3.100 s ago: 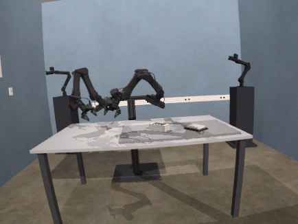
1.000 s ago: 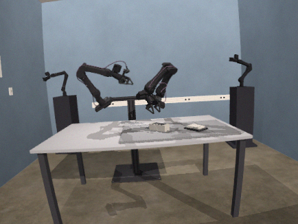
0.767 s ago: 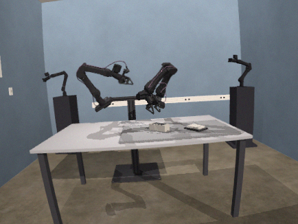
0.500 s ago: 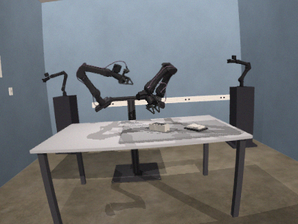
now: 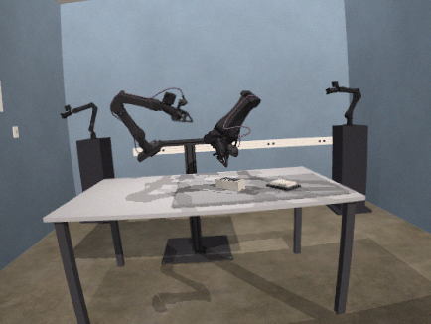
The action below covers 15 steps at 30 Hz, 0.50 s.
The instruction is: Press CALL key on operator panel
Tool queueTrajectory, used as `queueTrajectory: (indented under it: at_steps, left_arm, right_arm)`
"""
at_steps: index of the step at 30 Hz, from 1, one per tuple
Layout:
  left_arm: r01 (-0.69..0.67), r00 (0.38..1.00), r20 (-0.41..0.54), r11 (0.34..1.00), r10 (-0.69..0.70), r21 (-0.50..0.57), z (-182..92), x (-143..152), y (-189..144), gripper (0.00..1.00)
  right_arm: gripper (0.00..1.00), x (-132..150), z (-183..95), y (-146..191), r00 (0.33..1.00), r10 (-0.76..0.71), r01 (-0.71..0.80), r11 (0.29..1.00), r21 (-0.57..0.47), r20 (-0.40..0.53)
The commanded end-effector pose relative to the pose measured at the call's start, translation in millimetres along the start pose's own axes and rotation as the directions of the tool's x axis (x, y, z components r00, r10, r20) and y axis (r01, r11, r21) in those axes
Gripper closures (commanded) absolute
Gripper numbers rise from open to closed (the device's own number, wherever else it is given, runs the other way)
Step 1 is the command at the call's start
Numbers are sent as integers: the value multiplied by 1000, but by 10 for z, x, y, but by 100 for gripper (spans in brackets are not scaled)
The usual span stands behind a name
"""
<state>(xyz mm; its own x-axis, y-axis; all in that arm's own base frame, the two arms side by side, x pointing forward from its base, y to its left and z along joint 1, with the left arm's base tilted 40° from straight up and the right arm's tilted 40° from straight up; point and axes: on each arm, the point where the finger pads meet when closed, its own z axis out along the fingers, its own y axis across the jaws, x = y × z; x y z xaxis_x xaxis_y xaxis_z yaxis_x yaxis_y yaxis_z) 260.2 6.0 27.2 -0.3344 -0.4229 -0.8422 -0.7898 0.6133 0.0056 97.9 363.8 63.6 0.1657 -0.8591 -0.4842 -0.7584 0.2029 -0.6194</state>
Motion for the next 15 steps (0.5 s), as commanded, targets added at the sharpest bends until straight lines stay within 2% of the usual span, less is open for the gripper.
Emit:
queueTrajectory:
  at_steps: [1, 5, 12, 15]
  left_arm:
    - [-76, 981, -171, 992, 92, 99, 64, 80, -27, 100]
    - [-69, 964, -248, 993, 91, 96, 142, 26, 6, 100]
    - [-48, 951, -301, 996, 71, 81, 236, -40, 50, 100]
    - [-21, 956, -292, 998, 39, 65, 270, -120, 48, 100]
  right_arm:
    - [0, -124, -38, -24, 999, 21, -21, 1000, 5, 25]
    - [0, -124, -38, -24, 999, 21, -21, 1000, 5, 25]
    - [0, -124, -38, -24, 999, 21, -21, 1000, 5, 25]
    - [0, -124, -38, -24, 999, 21, -21, 1000, 5, 25]
